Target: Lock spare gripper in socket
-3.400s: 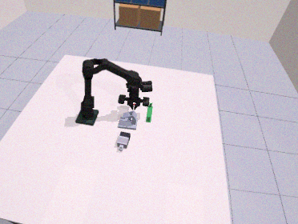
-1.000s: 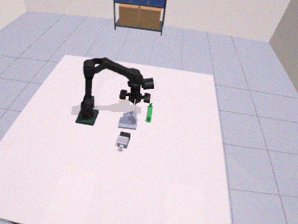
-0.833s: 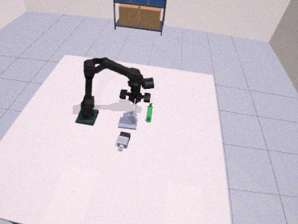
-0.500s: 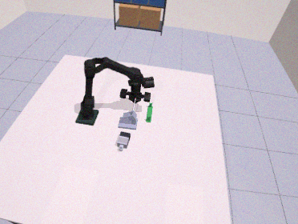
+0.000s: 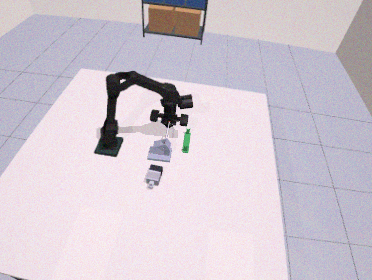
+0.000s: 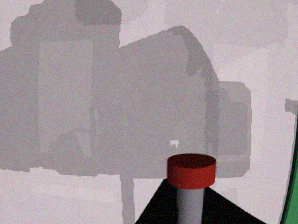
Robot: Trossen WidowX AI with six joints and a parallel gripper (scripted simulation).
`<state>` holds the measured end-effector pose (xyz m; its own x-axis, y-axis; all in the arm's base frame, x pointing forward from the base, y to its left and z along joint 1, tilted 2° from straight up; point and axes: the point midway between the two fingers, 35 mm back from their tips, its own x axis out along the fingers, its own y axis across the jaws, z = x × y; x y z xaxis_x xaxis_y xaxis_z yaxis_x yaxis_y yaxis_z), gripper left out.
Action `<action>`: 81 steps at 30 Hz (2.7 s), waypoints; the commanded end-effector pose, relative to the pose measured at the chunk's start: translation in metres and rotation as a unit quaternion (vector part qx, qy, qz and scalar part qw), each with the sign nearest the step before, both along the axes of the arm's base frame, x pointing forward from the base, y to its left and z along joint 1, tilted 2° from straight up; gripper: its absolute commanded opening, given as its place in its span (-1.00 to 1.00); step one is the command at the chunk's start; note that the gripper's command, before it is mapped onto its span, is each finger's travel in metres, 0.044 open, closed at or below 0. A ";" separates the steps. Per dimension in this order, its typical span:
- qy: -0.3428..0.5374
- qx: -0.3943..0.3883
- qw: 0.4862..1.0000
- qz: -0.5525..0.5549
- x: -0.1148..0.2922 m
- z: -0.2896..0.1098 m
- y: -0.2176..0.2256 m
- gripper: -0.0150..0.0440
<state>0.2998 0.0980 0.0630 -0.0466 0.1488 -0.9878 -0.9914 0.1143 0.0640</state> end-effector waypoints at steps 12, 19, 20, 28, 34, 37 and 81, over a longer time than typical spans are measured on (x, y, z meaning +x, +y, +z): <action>0.003 0.002 1.000 0.000 0.003 0.004 0.010 -0.49; 0.005 0.002 1.000 0.000 0.003 0.005 0.014 -0.49; 0.005 0.002 1.000 0.000 0.003 0.005 0.014 -0.49; 0.008 0.001 1.000 0.000 0.004 0.006 0.019 -0.49; 0.010 0.001 1.000 0.000 0.004 0.007 0.022 -0.49; 0.011 0.001 1.000 0.000 0.005 0.008 0.023 -0.49; 0.029 -0.007 1.000 0.000 0.023 0.032 0.031 -0.49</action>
<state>0.3123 0.1260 0.0912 -0.1129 0.1317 -0.9848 -0.9851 0.1148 0.1283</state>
